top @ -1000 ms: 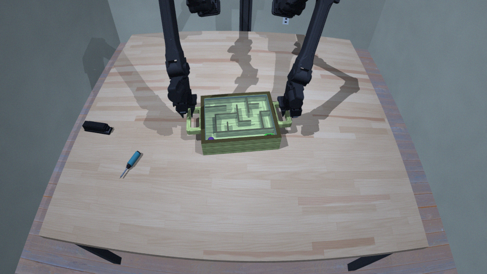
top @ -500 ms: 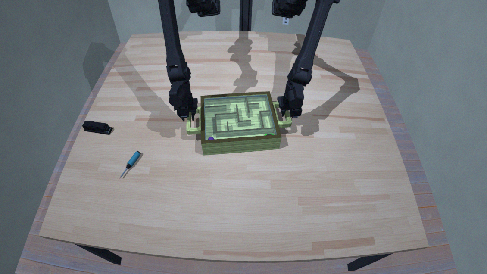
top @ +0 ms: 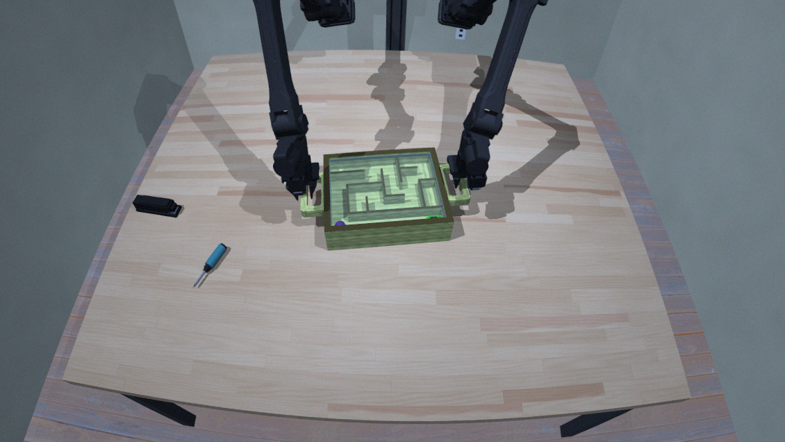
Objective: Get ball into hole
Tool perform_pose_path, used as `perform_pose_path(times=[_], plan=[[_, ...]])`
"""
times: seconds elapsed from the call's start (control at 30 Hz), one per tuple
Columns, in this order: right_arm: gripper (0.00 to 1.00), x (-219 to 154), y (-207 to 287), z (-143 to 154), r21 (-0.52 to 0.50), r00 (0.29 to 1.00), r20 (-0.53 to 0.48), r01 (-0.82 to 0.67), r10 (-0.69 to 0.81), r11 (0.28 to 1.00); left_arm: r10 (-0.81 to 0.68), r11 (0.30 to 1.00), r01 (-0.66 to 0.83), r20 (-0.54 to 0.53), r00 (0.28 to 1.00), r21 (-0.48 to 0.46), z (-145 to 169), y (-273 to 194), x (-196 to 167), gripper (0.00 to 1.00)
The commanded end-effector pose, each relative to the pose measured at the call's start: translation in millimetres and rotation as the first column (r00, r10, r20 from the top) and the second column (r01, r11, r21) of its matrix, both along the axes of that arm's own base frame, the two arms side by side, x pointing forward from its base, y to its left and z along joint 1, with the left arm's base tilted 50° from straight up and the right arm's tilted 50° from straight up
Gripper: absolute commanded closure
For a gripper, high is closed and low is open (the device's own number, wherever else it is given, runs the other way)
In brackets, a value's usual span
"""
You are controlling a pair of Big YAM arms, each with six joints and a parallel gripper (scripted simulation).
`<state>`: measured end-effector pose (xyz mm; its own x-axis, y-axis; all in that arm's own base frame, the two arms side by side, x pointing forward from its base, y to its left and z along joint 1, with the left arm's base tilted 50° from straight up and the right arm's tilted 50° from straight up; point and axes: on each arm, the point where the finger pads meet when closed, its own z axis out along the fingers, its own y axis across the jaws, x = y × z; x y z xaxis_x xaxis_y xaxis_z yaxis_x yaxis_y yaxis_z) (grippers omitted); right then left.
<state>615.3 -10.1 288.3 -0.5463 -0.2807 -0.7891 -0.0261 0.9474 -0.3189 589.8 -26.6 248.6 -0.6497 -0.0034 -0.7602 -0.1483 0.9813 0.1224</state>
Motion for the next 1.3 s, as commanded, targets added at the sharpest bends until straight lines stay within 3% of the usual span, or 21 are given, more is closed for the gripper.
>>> perform_pose_path(times=[0.0,0.23,0.33,0.4,0.57,0.83,1.27], plan=[[0.59,0,13,50,0.022,0.996,0.089,-0.015,0.013,1.000,-0.011,1.000,0.012,0.049,0.999,-0.013,26,-12,-6,0.59],[0.59,-7,15,32,0.026,0.998,0.059,-0.016,0.014,1.000,-0.010,1.000,0.010,0.027,1.000,-0.012,20,-11,-12,0.59],[0.59,-7,15,30,0.026,0.998,0.056,-0.015,0.014,1.000,-0.009,1.000,0.010,0.037,0.999,-0.013,26,-12,-10,0.59],[0.59,-7,15,30,0.027,0.998,0.055,-0.015,0.014,1.000,-0.008,1.000,0.010,0.091,0.996,-0.021,48,-13,1,0.59],[0.59,-7,15,31,0.028,0.998,0.056,-0.015,0.013,1.000,-0.007,1.000,0.009,0.100,0.995,-0.023,54,-14,3,0.59],[0.59,-2,16,48,0.024,0.996,0.083,-0.018,0.016,1.000,-0.004,1.000,0.005,0.059,0.998,-0.014,30,-11,7,0.59],[0.59,0,16,41,0.019,0.998,0.067,-0.020,0.019,1.000,0.005,1.000,-0.005,0.020,1.000,-0.008,7,-5,6,0.59]])
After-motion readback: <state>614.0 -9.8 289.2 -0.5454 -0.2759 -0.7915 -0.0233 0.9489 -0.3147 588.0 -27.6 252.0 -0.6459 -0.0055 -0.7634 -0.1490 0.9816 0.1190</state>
